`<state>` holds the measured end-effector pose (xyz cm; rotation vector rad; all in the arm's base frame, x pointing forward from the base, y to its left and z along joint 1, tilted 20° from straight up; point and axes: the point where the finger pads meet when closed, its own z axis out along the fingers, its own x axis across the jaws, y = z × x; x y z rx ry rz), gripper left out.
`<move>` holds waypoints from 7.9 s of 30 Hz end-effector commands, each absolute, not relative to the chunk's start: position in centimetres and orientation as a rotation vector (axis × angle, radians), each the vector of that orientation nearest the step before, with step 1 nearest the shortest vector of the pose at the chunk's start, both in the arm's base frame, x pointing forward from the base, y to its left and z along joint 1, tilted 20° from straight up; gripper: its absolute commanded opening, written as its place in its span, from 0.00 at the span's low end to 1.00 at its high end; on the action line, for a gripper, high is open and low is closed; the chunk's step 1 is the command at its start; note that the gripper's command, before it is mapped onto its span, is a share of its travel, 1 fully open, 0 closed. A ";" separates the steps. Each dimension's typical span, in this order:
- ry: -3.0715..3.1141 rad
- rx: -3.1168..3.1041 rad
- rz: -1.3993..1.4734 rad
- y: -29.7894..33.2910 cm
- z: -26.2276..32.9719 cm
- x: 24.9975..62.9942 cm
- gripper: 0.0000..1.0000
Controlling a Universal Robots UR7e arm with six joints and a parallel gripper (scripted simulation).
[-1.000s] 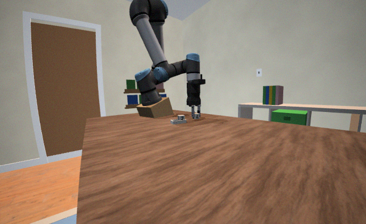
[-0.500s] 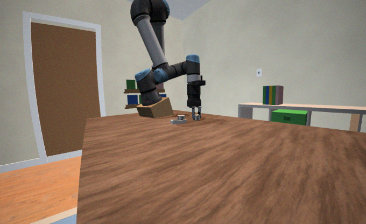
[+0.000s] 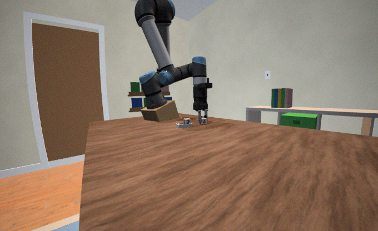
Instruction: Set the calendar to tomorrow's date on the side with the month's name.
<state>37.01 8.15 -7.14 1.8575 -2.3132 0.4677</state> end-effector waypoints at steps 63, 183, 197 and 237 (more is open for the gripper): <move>-2.314 1.856 0.467 8.0 -7.1 36.8 0.57; -2.313 1.856 0.465 7.9 -7.5 36.9 0.57; -2.314 1.856 0.465 7.9 -7.5 36.9 0.57; -2.313 1.856 0.465 7.9 -7.5 36.9 0.75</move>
